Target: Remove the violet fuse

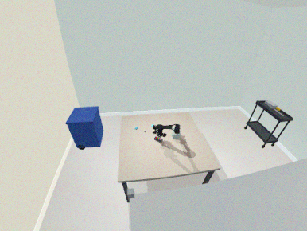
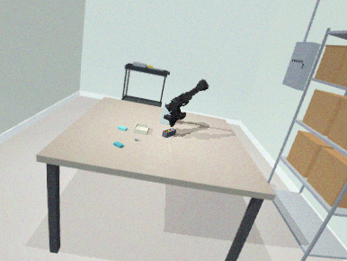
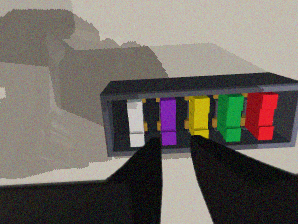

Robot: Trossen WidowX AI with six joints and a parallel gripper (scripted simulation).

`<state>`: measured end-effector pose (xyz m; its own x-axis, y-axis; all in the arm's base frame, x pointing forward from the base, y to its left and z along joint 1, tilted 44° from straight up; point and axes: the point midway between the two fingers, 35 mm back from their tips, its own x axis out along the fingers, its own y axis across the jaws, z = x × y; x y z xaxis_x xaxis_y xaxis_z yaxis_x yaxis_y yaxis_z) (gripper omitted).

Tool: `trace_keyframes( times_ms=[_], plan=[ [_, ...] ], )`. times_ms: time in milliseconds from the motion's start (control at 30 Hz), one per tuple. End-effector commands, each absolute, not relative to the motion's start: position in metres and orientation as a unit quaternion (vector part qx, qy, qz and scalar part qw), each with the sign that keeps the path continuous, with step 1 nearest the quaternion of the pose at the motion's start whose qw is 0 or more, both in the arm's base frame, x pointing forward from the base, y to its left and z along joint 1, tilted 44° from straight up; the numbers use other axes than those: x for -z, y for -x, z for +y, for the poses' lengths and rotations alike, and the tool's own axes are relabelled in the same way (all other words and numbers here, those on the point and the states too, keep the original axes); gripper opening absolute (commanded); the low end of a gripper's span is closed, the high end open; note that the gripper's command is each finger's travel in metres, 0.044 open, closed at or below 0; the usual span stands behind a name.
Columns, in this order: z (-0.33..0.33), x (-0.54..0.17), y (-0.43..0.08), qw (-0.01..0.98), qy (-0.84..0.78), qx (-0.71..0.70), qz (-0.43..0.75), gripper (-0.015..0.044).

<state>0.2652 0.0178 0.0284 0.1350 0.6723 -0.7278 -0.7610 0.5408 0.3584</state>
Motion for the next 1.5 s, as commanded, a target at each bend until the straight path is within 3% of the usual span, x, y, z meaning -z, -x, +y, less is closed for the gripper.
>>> trace_keyframes(
  times_ms=[0,1467],
  plan=[
    [0.021,-0.026,-0.266,0.752,0.045,-0.477,0.452,0.0074],
    [0.040,-0.005,-0.270,0.753,0.045,-0.477,0.451,0.0074]
  ],
)
